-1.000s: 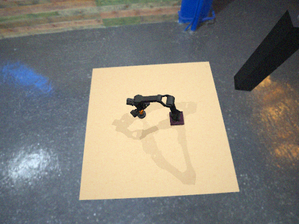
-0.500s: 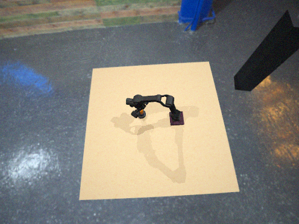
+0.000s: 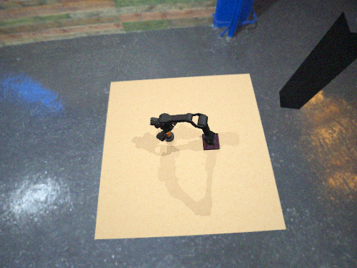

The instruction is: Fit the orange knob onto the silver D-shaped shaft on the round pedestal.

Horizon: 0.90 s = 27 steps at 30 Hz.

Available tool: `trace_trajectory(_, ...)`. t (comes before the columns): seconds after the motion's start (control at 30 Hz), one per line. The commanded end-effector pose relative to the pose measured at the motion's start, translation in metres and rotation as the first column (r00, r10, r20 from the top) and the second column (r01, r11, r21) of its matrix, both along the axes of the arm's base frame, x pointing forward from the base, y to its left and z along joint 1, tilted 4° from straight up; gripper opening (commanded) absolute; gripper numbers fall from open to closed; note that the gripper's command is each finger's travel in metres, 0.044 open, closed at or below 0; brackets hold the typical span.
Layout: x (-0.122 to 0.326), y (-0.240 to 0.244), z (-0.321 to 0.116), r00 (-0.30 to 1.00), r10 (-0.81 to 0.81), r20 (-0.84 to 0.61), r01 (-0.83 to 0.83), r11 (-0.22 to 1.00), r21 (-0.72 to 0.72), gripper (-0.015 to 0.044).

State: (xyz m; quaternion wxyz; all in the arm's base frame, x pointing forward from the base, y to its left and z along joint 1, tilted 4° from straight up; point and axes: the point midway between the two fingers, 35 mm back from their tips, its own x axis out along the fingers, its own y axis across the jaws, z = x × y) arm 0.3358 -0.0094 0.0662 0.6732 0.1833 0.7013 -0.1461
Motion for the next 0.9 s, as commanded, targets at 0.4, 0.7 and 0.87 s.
trace_trajectory(0.4, -0.0056, -0.001, 0.003, 0.977, 0.212, 0.014, -0.212, 0.977, 0.0, 0.0)
trace_trajectory(0.7, -0.0042, -0.001, 0.0029, 0.977, 0.212, 0.014, -0.212, 0.977, 0.0, 0.0)
trace_trajectory(0.87, -0.0016, -0.0008, 0.0026, 0.977, 0.212, 0.014, -0.212, 0.977, 0.0, 0.0)
